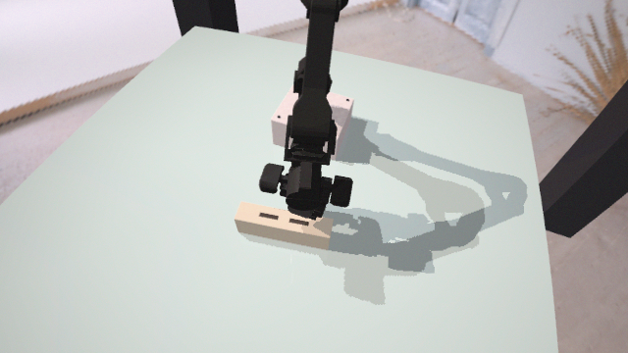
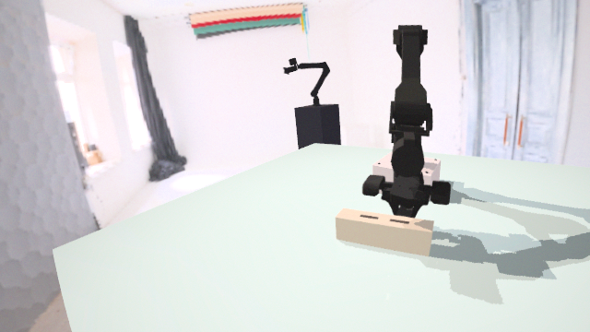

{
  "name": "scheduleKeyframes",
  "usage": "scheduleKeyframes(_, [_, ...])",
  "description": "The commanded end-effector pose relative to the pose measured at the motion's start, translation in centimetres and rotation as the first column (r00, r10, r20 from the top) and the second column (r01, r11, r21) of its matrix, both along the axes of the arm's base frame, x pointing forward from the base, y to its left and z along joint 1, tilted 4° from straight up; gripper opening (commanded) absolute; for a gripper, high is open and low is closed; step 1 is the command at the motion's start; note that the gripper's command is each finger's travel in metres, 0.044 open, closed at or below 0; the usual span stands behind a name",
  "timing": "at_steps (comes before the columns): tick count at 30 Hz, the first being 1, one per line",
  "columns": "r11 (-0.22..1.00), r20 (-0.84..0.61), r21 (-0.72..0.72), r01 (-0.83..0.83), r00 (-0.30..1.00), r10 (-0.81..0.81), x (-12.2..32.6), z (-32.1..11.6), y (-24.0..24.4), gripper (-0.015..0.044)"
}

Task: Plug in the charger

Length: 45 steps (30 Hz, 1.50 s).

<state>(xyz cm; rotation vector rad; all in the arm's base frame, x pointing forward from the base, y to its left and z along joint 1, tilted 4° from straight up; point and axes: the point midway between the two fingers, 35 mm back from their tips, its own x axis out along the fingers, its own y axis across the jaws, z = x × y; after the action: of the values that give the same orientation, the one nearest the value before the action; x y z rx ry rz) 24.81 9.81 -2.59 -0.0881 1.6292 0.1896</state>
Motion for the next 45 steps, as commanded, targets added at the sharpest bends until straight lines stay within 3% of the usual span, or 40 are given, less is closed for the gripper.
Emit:
scheduleKeyframes(1, [1.000, 0.002, 0.004, -0.003, 1.000, 0.003, 0.18, 0.09, 0.09, 0.0000])
scheduleKeyframes(45, [1.000, 0.002, 0.004, -0.003, 1.000, 0.003, 0.55, 0.10, 0.14, 0.0000])
